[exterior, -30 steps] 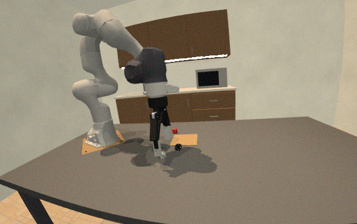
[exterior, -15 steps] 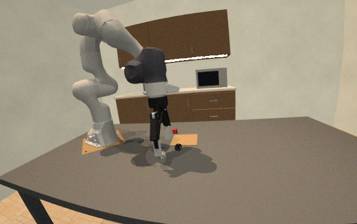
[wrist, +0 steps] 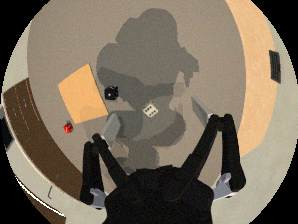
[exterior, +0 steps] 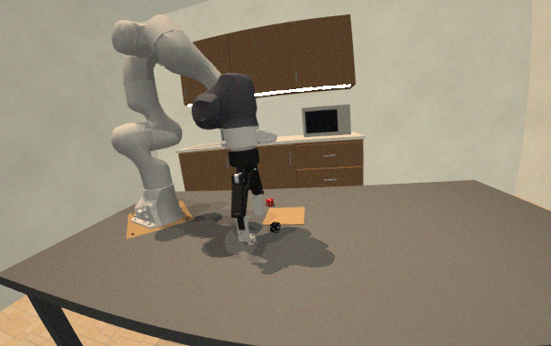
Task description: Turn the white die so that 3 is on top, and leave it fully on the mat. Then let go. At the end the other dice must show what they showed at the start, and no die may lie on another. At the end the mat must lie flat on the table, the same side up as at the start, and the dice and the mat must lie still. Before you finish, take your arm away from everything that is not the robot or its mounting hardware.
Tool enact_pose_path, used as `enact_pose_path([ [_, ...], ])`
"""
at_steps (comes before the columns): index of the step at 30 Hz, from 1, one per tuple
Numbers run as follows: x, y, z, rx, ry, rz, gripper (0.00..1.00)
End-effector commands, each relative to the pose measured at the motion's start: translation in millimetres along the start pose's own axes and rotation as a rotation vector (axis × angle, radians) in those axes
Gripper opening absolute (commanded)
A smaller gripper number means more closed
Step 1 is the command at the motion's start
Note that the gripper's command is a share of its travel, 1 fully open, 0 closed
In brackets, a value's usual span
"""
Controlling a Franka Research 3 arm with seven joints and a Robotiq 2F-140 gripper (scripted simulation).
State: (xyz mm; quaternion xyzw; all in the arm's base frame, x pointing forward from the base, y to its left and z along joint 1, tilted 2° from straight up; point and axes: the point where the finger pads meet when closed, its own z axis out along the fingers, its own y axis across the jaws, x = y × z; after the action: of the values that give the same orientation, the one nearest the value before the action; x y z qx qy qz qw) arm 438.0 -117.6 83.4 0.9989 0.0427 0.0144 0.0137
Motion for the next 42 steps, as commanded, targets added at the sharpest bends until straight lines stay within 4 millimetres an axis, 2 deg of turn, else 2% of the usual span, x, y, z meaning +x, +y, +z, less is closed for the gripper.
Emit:
enact_pose_path([
  [1,0.6,0.6,0.3,-0.002,0.002,0.003,1.00],
  [10,5.1,-5.2,0.3,-0.002,0.002,0.003,1.00],
  [17,32.8,-40.7,0.3,-0.002,0.002,0.003,1.00],
  [19,32.8,-40.7,0.3,-0.002,0.002,0.003,1.00],
  [26,55.6,-69.9,0.3,-0.002,0.002,0.003,1.00],
  [42,58.7,-73.9,0.3,-0.002,0.002,0.003,1.00],
])
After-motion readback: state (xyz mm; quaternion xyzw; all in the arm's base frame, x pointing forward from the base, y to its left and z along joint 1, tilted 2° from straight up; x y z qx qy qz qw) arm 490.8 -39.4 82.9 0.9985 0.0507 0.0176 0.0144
